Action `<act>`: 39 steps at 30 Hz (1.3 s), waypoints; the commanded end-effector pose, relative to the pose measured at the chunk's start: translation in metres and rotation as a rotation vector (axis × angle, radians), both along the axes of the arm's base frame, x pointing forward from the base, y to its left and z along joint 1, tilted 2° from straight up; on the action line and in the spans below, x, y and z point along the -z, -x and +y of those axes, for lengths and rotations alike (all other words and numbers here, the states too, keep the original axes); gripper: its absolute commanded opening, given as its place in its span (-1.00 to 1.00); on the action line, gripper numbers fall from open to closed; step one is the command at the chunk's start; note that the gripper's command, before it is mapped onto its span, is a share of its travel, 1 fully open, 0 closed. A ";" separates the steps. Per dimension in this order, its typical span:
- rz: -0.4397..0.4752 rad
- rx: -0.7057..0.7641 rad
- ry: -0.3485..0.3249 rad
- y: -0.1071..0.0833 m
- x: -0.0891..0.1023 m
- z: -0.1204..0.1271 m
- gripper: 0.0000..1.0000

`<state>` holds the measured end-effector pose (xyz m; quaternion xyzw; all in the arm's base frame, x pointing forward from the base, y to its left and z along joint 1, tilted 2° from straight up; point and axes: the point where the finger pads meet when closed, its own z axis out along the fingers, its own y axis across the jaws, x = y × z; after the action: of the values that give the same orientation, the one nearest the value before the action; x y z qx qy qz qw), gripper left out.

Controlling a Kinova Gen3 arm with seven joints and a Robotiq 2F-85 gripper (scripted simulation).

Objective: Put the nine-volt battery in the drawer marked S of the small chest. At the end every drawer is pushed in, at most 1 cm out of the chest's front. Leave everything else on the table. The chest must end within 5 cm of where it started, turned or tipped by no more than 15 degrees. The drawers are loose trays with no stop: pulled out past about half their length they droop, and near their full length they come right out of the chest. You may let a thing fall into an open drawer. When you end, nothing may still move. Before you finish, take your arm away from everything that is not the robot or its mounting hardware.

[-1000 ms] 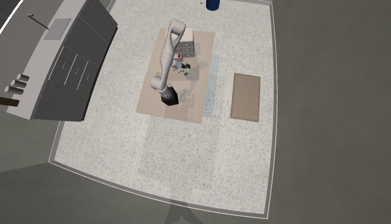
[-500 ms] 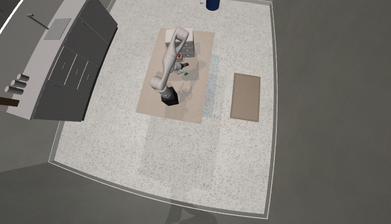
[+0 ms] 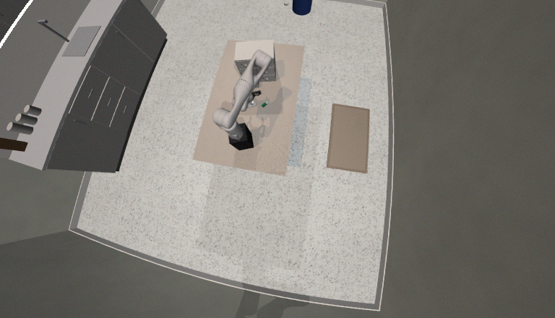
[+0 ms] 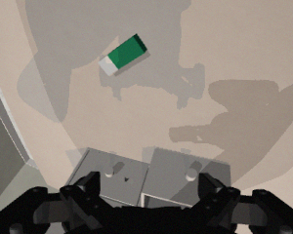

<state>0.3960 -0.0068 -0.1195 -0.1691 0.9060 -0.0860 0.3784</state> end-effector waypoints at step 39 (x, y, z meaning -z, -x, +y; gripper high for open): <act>-0.057 0.016 -0.277 0.023 0.003 0.049 -1.00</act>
<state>0.3725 0.0417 -0.1226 -0.1055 0.8995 0.0323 0.4228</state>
